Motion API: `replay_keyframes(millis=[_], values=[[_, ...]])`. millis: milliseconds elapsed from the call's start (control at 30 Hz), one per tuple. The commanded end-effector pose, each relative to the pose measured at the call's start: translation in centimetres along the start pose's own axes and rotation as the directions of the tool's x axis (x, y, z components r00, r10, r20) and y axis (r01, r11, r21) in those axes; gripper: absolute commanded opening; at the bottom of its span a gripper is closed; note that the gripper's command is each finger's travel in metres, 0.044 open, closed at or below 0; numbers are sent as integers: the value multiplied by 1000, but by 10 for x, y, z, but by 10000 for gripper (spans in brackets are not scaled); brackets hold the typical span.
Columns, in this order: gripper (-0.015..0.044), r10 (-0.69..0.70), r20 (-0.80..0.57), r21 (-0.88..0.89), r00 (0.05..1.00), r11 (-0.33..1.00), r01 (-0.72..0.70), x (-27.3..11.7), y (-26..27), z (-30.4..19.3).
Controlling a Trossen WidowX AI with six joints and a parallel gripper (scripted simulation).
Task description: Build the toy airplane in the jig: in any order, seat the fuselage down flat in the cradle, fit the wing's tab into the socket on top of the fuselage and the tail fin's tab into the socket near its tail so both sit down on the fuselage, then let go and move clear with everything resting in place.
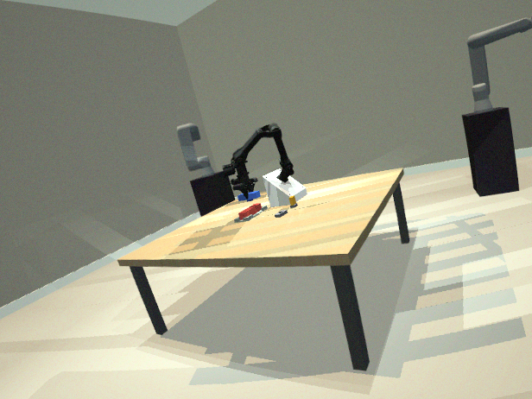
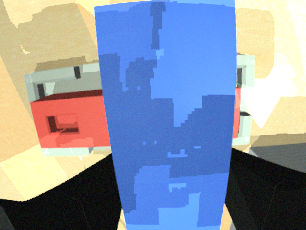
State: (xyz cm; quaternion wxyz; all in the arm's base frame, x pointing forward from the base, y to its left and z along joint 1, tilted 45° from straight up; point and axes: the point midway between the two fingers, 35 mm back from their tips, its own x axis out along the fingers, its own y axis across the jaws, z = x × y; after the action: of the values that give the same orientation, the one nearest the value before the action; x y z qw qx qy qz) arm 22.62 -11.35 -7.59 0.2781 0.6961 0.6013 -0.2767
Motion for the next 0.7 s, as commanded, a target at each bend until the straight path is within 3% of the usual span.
replay_keyframes(millis=[0,667], values=[[196,-1,3,3,1000,1000,1,4,0,1],[196,-1,1,3,1000,1000,1,36,0,1]])
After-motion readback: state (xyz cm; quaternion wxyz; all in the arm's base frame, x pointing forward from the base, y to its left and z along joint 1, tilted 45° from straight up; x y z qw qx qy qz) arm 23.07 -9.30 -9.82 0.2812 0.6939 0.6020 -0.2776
